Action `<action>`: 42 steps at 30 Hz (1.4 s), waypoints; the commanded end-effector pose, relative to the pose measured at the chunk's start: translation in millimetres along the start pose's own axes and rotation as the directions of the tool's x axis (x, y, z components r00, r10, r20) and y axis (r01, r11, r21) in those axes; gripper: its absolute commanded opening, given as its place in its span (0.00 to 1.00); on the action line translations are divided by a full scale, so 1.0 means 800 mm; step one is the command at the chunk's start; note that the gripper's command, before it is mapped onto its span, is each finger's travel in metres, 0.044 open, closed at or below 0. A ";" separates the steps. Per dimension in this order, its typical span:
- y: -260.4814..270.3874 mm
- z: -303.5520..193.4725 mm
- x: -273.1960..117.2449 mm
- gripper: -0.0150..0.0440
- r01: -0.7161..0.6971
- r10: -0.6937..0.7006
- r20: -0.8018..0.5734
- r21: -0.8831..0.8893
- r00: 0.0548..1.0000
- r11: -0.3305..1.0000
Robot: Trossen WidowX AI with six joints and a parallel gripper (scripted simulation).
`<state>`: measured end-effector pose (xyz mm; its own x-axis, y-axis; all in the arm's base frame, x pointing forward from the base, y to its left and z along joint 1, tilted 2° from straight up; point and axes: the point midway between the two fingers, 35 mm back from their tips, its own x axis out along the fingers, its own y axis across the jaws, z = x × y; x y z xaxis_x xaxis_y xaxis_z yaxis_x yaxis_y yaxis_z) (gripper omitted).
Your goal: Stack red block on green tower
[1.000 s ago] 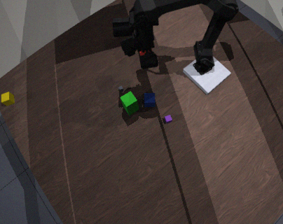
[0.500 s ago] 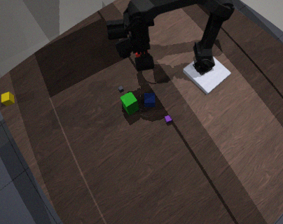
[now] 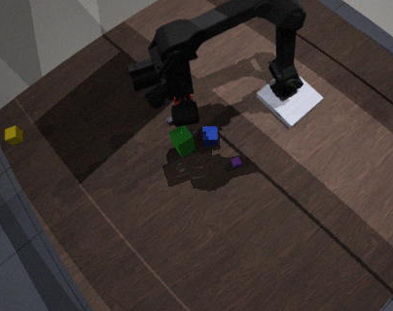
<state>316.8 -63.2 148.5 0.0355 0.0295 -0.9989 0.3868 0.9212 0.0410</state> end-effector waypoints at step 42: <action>0.078 0.028 0.033 0.25 -0.004 0.004 0.003 0.004 1.000 1.000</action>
<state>362.7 -13.6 125.6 0.0388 0.0327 -0.9987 0.3860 0.9214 0.0451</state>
